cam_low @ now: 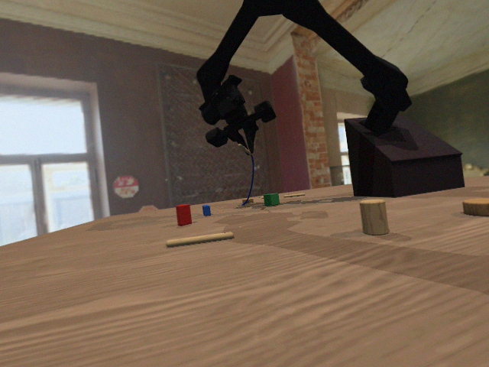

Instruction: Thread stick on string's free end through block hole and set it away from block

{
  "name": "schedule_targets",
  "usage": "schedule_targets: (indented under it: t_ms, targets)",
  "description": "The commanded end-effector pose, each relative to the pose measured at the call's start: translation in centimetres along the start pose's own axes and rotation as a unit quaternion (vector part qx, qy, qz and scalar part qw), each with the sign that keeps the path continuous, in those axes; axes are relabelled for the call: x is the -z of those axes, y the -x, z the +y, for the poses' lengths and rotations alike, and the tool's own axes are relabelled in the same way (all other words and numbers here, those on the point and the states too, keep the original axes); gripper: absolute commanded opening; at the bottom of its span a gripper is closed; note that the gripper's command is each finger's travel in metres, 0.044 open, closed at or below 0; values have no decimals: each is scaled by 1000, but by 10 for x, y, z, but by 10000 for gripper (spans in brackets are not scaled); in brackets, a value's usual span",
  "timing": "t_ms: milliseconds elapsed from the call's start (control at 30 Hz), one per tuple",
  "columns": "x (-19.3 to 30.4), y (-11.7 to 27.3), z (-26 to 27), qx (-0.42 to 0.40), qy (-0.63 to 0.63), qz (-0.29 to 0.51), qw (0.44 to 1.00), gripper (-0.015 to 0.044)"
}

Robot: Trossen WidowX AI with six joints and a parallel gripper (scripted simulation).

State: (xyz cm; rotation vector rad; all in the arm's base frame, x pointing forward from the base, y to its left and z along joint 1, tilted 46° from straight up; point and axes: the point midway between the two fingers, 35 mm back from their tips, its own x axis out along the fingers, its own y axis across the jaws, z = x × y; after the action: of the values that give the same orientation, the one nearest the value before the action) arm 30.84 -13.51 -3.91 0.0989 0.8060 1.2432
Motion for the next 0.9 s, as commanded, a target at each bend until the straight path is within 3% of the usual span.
schedule_targets:
  t_ms: [0, 433, 867]
  targets:
    - [0, 1, -2, 0, -71, 3, 997, 0]
    - [0, 1, -3, 0, -292, 8, 956, 0]
    - [-1, 1, -5, 2, -498, 12, 867, 0]
